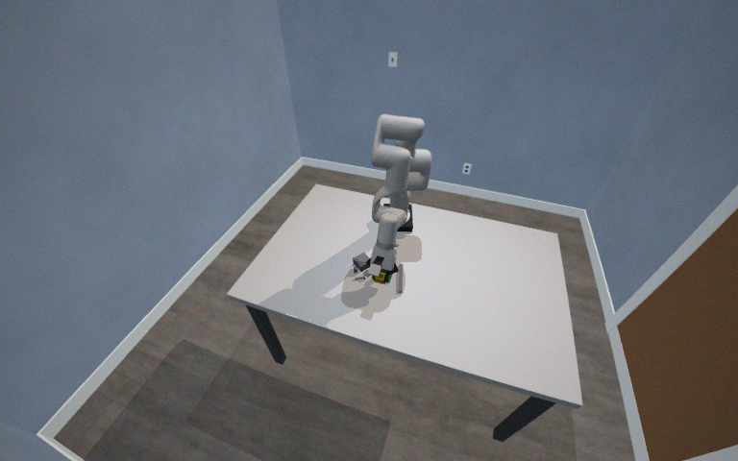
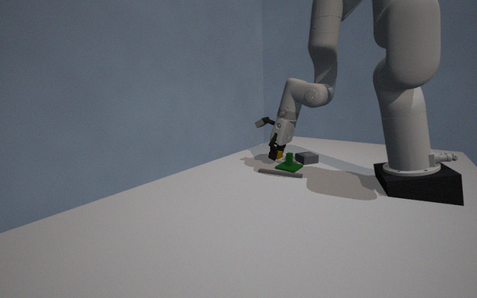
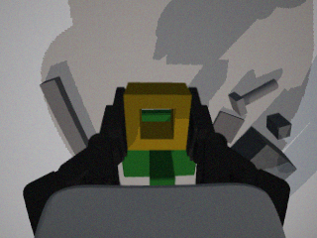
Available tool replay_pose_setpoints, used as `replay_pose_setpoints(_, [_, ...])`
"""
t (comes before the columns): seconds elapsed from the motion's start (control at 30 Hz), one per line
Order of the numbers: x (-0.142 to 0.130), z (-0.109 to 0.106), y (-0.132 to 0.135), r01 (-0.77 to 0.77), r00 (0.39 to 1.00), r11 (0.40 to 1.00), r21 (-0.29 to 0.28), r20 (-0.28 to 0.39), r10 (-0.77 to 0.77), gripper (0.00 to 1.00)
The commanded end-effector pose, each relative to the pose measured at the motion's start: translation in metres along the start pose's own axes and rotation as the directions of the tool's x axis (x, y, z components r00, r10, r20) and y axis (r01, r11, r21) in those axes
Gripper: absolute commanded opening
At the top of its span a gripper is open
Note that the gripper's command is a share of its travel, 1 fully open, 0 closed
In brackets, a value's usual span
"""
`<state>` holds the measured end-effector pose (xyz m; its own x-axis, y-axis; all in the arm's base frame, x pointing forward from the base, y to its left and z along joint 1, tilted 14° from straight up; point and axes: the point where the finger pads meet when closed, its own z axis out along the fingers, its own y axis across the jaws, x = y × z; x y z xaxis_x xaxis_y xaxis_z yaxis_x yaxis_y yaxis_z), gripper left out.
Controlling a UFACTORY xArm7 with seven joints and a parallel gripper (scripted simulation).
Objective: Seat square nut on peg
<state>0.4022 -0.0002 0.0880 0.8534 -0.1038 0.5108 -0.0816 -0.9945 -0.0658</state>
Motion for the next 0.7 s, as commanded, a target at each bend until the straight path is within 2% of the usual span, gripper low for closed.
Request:
replay_pose_setpoints(0.0, [-0.002,0.009,-0.001,0.000,1.000,1.000,0.008,-0.004,0.000,0.00])
replay_pose_setpoints(0.23, [-0.006,0.019,-0.001,0.001,1.000,1.000,0.008,-0.004,-0.001,0.00])
replay_pose_setpoints(0.67, [-0.009,0.024,-0.002,0.002,1.000,1.000,0.008,-0.004,-0.002,0.00])
